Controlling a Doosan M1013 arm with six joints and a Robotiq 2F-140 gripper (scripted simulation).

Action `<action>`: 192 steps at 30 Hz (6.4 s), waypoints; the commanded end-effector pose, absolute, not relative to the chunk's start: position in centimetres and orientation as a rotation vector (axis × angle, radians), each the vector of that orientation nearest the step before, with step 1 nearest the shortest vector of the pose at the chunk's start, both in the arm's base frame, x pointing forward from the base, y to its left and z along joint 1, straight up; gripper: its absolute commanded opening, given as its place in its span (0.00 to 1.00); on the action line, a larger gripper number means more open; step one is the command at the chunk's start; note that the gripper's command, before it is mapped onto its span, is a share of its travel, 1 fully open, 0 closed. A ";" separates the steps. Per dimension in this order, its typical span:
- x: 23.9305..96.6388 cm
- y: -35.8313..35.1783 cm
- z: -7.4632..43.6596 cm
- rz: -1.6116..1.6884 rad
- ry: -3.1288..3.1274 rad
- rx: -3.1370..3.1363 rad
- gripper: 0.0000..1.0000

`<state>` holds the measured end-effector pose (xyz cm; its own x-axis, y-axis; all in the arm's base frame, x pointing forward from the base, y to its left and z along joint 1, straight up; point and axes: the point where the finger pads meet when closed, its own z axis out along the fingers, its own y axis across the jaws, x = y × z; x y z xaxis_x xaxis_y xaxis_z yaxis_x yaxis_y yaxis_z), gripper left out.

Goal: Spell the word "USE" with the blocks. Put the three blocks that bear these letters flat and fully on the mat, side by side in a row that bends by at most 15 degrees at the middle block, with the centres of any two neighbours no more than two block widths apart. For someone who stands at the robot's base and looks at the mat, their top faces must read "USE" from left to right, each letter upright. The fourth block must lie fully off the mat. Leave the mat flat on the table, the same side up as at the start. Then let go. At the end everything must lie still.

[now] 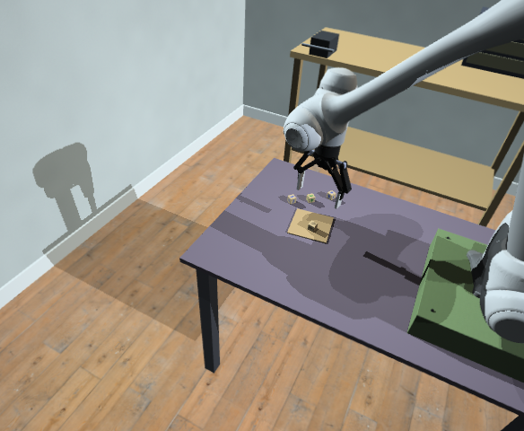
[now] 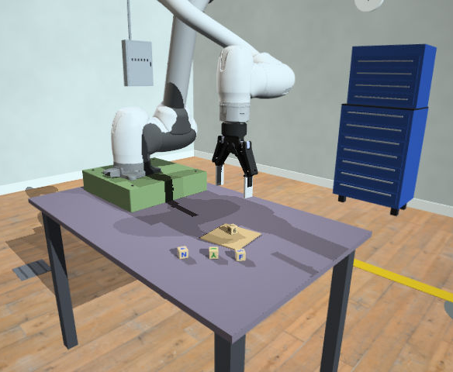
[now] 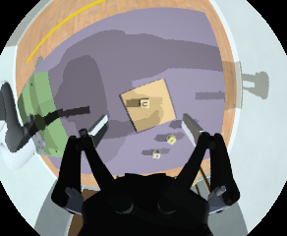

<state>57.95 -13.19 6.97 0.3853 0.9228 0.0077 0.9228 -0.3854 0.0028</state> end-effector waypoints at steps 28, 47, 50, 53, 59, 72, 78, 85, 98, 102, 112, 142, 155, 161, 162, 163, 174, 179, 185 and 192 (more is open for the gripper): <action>58.0 -13.2 4.9 -0.010 -0.368 -3.114 1.00; 58.0 -13.2 3.5 -0.007 0.576 -3.081 1.00; 58.0 -13.2 3.5 -0.006 0.601 -3.076 1.00; 58.0 -13.2 3.5 -0.006 0.601 -3.076 0.37; 58.0 -13.2 3.5 -0.006 0.601 -3.076 0.37; 58.0 -13.2 3.5 -0.006 0.601 -3.076 0.37; 58.0 -13.2 3.5 -0.006 0.601 -3.076 0.37; 58.0 -13.2 3.5 -0.006 0.601 -3.076 0.37; 58.0 -13.2 3.2 -0.006 0.601 -3.076 0.37; 58.0 -13.2 2.9 -0.006 0.601 -3.076 0.37; 58.0 -13.2 1.8 -0.006 0.601 -3.076 0.37; 58.0 -13.2 -1.5 -0.006 0.601 -3.076 0.37; 58.0 -13.2 -1.7 -0.006 0.601 -3.076 0.37; 58.0 -13.2 -1.7 -0.006 0.601 -3.076 0.37; 58.0 -13.2 -1.8 -0.006 0.601 -3.076 0.37; 58.0 -13.2 -1.8 -0.006 0.601 -3.076 0.37; 58.0 -13.1 -3.1 -0.006 0.601 -3.076 0.37; 58.0 -13.1 -4.1 -0.006 0.601 -3.076 0.37; 58.0 -13.1 -4.8 -0.006 0.601 -3.076 0.37; 58.0 -13.1 -5.0 -0.006 0.601 -3.076 0.37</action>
<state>58.01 -13.14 -4.95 0.9264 -0.3766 0.0025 -0.3766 -0.9263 -0.0073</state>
